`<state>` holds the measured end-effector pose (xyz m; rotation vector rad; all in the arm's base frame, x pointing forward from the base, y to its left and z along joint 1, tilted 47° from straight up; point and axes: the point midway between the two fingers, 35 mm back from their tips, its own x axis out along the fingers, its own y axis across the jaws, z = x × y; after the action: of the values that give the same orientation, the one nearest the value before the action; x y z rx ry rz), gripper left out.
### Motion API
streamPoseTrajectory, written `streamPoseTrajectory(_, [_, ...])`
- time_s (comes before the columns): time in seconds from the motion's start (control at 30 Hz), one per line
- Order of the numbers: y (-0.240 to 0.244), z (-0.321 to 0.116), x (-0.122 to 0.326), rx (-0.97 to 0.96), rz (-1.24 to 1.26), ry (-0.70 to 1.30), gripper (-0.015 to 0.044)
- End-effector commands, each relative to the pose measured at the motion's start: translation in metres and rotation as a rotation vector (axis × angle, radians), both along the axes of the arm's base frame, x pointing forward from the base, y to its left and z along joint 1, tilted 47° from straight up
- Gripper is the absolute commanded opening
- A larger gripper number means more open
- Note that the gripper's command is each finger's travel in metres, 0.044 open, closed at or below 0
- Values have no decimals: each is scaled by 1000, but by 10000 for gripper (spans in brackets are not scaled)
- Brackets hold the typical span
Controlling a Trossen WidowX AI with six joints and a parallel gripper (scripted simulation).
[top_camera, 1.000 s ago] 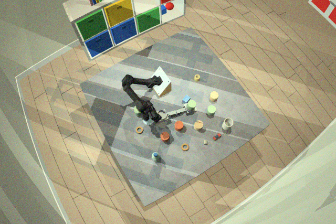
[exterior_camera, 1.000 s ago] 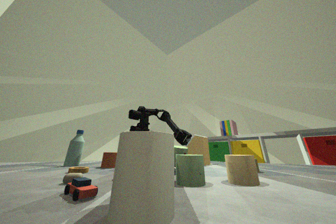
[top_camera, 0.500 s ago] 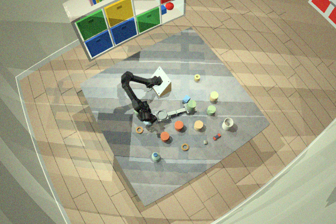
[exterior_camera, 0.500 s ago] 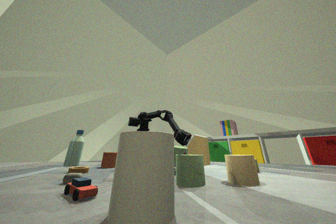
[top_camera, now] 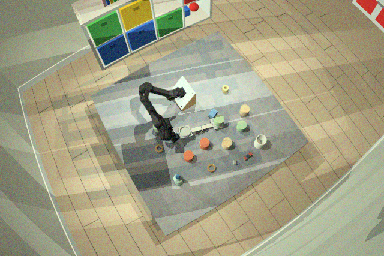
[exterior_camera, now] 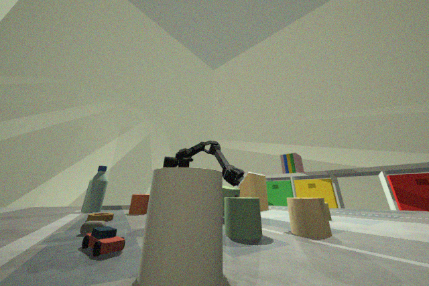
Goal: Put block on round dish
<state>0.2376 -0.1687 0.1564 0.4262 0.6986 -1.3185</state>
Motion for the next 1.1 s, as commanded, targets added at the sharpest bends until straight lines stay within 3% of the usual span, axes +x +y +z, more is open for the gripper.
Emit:
streamPoseTrajectory(0.0, [-4,-5,1,3,5,4,0])
streamPoseTrajectory(0.3, [-13,-13,2,2,5,4,0])
streamPoseTrajectory(0.87, [-9,-6,4,-7,22,1,440])
streamPoseTrajectory(1.07, [7,10,8,-10,52,1,440])
